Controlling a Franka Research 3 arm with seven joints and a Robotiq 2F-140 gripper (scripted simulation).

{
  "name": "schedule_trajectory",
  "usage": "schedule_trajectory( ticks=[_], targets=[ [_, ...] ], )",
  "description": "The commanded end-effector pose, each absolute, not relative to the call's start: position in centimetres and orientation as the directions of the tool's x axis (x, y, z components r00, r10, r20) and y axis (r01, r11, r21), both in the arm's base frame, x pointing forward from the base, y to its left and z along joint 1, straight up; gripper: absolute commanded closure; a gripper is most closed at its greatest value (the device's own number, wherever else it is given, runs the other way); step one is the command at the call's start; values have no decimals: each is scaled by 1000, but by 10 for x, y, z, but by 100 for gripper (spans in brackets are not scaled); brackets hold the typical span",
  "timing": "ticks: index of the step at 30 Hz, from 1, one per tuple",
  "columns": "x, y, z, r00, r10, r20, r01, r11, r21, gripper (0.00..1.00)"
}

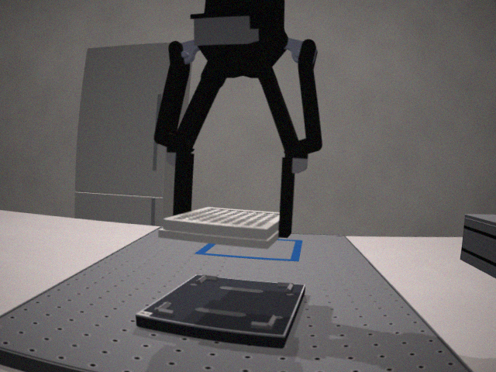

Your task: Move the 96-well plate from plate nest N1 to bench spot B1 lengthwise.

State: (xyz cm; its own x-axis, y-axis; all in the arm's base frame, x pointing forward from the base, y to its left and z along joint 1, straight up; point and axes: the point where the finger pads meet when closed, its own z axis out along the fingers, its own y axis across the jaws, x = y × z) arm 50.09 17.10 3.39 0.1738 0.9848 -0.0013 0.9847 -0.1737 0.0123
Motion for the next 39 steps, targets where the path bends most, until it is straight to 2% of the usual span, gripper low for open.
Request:
schedule_trajectory(
  ticks=[1,31,33,39],
  targets=[
    [499,171,33,171,985,-3,985,-171,7,40],
    [499,171,33,171,985,-3,985,-171,7,40],
    [499,164,33,105,994,-3,994,-105,7,40],
    [498,144,33,103,995,-3,995,-103,7,40]
  ],
)
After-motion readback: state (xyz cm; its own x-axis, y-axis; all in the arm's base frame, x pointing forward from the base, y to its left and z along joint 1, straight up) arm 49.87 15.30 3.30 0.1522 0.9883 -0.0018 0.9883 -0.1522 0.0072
